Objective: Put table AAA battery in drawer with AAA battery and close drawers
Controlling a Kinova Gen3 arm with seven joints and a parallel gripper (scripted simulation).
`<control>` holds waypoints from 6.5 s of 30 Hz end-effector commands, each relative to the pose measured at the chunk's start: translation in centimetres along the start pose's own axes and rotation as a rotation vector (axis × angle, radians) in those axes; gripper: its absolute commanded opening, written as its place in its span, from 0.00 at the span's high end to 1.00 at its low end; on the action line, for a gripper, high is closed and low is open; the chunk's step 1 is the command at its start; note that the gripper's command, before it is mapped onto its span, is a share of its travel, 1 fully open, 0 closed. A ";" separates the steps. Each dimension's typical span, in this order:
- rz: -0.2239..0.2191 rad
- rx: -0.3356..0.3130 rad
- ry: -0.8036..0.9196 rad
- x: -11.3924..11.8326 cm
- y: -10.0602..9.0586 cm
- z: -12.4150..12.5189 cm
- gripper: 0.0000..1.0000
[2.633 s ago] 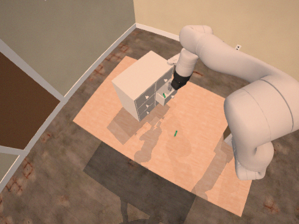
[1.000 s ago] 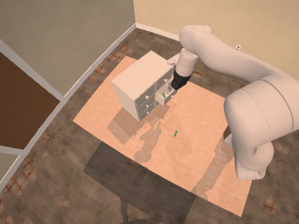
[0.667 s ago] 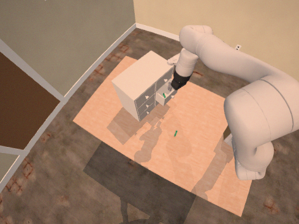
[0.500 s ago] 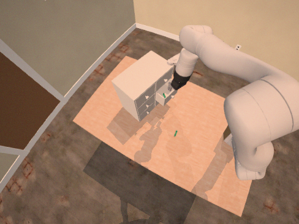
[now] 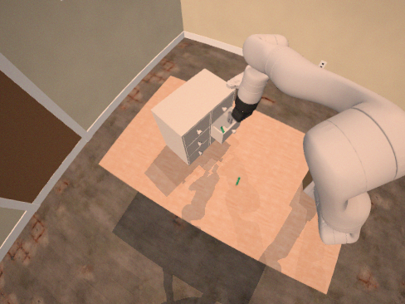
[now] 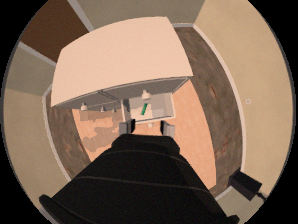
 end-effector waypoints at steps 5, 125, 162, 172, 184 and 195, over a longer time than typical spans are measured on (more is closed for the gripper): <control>-0.001 0.002 0.000 0.0 -0.1 0.0 0.00; -0.001 0.002 0.000 0.0 -0.1 0.0 0.00; -0.002 0.001 0.050 0.0 -0.3 -0.1 0.00; -0.003 0.001 0.101 0.0 -0.5 -0.3 0.00; -0.005 0.000 0.174 0.0 -0.7 -0.5 0.00; -0.008 -0.001 0.270 0.0 -1.1 -0.8 0.00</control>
Point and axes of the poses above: the point where the finger pads meet when closed, its own y axis out along the fingers, its own x axis across the jaws, z = x × y, the point moved 9 cm from there along -y, back along the fingers, and after that the axes turned 8 degrees about -y, right-handed, at the moved point
